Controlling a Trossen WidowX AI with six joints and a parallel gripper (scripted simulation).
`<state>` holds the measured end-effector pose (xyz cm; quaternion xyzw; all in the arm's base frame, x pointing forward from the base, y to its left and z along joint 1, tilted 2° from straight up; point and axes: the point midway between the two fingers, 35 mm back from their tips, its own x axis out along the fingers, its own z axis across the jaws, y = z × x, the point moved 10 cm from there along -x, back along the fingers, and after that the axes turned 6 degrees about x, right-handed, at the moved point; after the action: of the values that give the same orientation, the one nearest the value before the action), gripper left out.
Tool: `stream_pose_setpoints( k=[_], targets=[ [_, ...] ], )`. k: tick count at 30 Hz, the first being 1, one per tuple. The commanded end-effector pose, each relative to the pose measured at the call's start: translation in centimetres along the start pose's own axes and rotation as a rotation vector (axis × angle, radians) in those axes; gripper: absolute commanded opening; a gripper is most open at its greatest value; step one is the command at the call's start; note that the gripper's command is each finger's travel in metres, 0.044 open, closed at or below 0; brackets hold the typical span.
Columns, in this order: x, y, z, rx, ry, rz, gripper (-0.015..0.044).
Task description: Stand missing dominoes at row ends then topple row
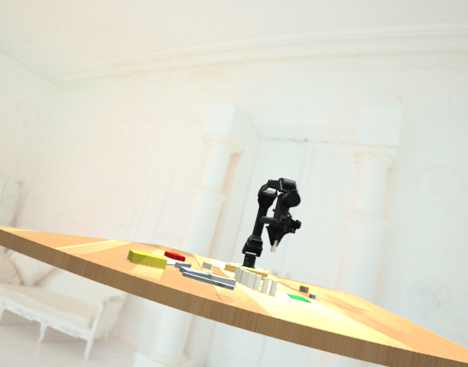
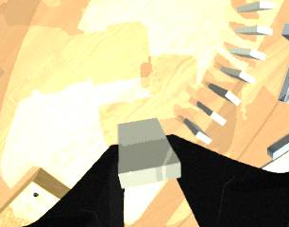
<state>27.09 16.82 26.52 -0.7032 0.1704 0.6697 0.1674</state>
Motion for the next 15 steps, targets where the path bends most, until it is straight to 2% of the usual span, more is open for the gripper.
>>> stream_pose_setpoints(
  k=[1,6,15],
  targets=[
    [-0.2,3.8,-3.7,0.306,0.0,0.004,0.0107],
    [-0.2,8.8,-7.4,0.692,0.004,0.007,0.0107],
    [0.1,8.9,-7.6,0.707,0.004,0.007,0.0107]
  ],
)
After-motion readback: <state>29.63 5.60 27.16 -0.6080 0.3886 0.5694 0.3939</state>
